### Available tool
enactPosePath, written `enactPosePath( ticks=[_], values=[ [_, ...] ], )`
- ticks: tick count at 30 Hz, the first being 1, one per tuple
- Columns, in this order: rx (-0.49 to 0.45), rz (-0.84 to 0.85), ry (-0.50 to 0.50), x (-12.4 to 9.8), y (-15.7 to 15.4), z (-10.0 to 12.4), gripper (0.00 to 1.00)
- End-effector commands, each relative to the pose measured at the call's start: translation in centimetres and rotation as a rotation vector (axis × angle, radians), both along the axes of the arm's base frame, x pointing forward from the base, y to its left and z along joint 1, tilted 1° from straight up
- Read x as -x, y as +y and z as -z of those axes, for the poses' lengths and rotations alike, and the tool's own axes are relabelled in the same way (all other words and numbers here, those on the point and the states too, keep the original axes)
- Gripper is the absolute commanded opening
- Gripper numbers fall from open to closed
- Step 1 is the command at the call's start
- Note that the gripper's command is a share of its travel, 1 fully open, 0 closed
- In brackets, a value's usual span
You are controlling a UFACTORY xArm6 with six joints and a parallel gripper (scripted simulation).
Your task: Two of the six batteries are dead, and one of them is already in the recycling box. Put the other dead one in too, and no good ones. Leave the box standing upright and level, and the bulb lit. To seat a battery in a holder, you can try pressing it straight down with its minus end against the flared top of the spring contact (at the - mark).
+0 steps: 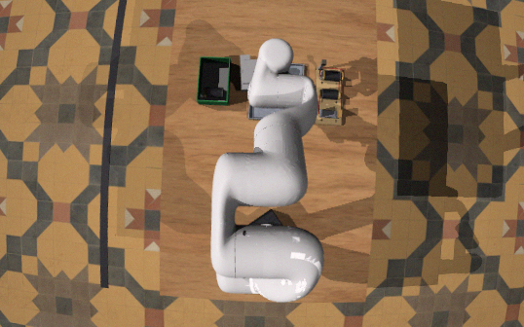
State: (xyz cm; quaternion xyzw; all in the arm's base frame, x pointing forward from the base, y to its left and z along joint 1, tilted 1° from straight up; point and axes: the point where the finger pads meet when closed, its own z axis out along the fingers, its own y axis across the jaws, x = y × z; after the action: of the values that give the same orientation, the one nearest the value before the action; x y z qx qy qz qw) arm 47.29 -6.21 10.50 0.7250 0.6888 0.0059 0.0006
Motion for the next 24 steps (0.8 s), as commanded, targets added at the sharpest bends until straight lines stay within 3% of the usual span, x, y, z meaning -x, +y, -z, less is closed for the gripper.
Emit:
enactPosePath(
  ticks=[1, 17, 24],
  values=[
    [0.0, -0.025, -0.005, -0.15, -0.02, -0.18, 0.51],
    [0.004, -0.387, -0.008, -0.15, -0.02, -0.18, 0.51],
    [0.007, -0.643, -0.009, -0.15, -0.02, -0.18, 0.51]
  ],
)
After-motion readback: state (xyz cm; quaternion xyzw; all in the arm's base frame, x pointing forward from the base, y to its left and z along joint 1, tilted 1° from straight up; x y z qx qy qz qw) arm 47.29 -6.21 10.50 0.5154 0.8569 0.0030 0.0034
